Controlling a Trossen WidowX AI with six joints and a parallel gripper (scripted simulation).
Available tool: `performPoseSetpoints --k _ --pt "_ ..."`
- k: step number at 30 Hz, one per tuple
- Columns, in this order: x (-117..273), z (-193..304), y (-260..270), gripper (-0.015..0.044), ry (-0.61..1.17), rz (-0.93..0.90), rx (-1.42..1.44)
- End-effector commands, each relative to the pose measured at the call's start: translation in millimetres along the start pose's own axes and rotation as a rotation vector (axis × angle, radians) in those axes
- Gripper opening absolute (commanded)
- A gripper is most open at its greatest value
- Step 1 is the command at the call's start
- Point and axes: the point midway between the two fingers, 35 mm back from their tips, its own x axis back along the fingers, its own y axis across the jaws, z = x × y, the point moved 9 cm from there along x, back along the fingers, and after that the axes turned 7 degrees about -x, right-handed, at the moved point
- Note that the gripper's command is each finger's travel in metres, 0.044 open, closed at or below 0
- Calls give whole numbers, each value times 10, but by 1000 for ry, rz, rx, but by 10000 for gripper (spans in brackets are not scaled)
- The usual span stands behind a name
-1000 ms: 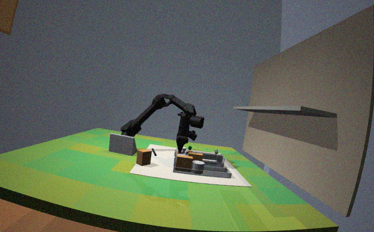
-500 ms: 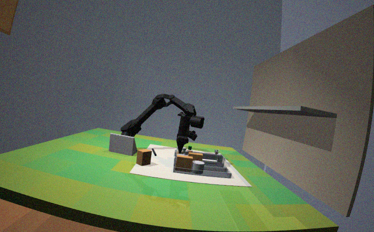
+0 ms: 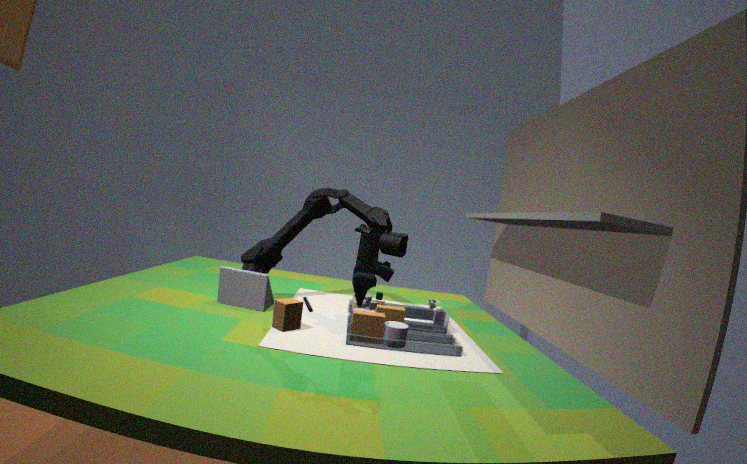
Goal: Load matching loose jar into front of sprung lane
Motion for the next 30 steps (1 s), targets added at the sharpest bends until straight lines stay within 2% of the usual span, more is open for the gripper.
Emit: performPoseSetpoints --k 1,30 --pt "24 -47 17 0 -24 -10 10" --pt "-24 -67 20 0 -25 -10 10"
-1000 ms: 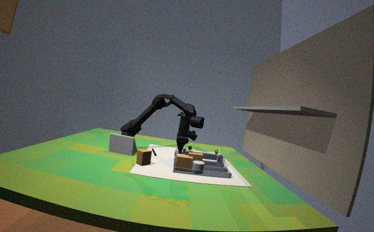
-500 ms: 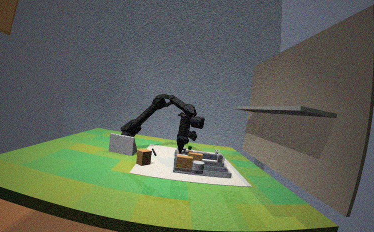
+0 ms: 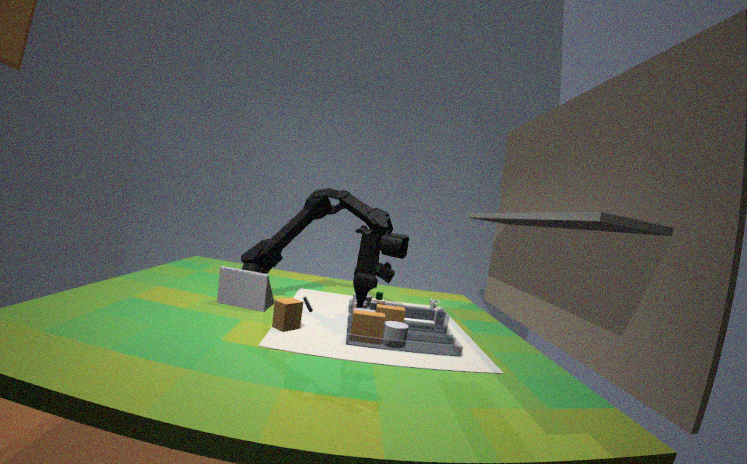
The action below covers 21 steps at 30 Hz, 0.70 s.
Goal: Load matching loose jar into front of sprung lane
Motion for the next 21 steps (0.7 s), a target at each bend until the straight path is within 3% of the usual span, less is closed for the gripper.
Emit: performPoseSetpoints --k 1,21 --pt "3 -40 13 0 -25 -12 10" --pt "-69 -38 13 0 -25 -12 10"
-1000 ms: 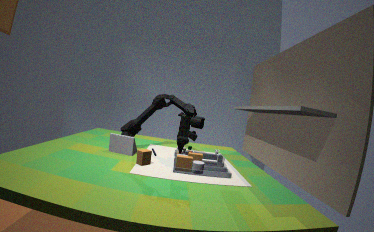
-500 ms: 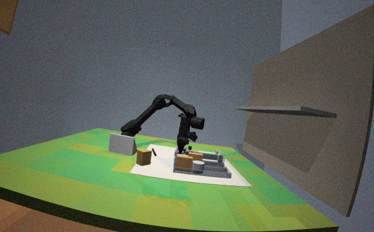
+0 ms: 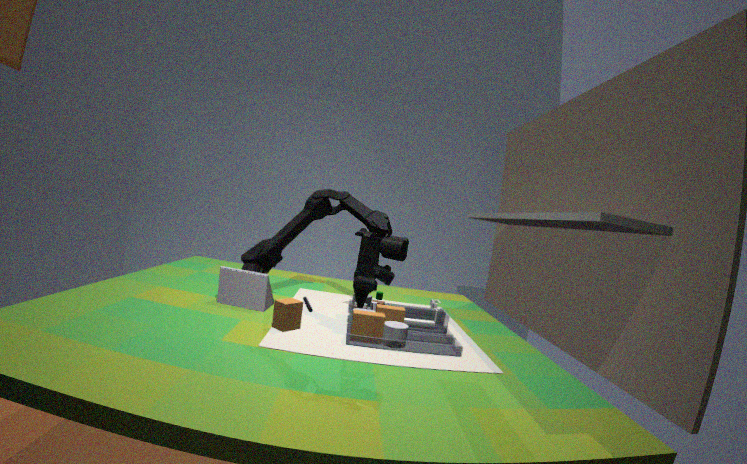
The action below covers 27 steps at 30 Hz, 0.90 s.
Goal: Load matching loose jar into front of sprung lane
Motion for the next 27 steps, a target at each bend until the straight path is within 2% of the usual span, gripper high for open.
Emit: performPoseSetpoints --k 1,27 --pt "1 -32 11 0 -21 -10 8" --pt "-90 -15 10 0 -21 -10 8"
